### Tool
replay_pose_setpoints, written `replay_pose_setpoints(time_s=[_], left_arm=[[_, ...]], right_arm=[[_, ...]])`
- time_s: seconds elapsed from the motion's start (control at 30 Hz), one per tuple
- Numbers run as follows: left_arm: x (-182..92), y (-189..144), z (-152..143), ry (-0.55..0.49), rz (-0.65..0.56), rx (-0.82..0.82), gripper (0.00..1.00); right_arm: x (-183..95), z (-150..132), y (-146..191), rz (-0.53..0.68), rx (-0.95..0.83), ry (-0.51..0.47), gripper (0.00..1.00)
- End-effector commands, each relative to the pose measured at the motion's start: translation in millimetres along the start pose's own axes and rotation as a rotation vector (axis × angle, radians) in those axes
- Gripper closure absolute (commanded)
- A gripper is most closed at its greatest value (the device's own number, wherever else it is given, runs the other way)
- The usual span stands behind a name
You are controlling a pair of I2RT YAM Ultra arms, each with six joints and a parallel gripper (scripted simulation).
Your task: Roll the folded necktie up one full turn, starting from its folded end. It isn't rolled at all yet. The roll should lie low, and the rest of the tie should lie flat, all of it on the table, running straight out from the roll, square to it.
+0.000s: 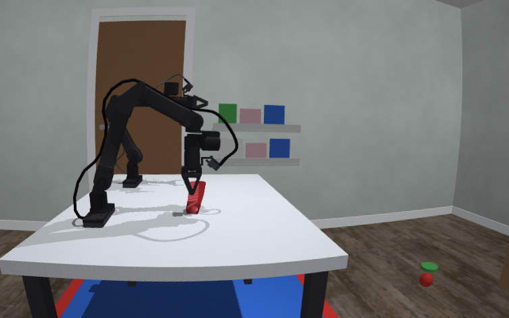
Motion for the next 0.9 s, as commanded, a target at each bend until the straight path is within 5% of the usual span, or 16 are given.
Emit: replay_pose_setpoints(time_s=[0.0,0.87], left_arm=[[-3.4,2.7,16.8,-0.041,0.001,-0.013,0.0],[-3.4,2.7,16.8,-0.041,0.001,-0.013,0.0]], right_arm=[[-1.4,4.2,-4.4,-0.004,0.011,-0.028,0.1],[6.6,1.2,-5.0,-0.021,0.008,-0.023,0.1]])
Point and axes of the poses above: on each arm, the point where the finger pads meet when closed, its own x axis out along the fingers, its own y axis across the jaws, z = x × y, the point moved 5 cm from there along -x, back along the fingers, and after that the axes turned 2 degrees about x, right-handed, at the moved point
